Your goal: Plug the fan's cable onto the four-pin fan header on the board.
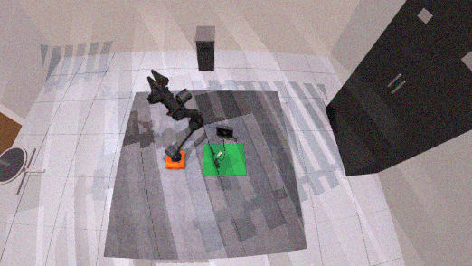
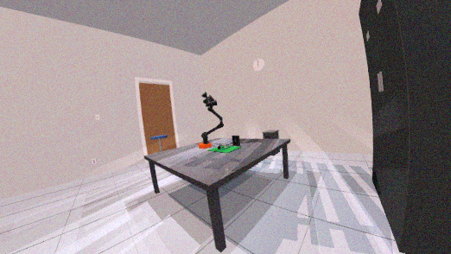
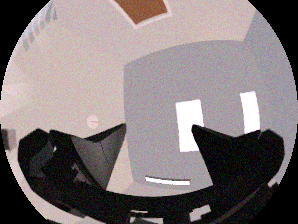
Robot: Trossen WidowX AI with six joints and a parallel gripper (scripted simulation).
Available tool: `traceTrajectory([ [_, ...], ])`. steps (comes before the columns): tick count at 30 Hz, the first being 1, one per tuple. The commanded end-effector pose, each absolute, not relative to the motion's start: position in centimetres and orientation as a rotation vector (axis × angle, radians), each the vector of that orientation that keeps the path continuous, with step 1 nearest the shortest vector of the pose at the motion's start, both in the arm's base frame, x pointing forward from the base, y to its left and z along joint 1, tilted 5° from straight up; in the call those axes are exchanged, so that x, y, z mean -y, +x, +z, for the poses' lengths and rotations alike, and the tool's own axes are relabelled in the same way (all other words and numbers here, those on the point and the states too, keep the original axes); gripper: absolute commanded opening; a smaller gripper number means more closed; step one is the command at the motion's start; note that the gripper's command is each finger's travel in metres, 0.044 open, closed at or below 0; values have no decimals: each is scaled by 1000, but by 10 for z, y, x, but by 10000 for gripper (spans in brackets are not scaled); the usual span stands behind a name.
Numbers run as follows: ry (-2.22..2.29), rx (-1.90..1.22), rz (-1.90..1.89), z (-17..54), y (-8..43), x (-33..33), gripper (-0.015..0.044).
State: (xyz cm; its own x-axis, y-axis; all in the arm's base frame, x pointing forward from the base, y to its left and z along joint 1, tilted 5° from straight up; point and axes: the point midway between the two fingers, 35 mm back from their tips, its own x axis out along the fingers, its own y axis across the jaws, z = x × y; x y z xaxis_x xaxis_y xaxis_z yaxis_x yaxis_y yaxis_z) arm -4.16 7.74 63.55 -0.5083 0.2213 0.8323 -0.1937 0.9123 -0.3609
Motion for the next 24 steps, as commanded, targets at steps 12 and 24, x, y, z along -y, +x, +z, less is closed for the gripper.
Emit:
traceTrajectory([
  [12,354,2085,-699,597,-95,123,440],
  [24,524,1451,-1280,536,-35,237,440],
])
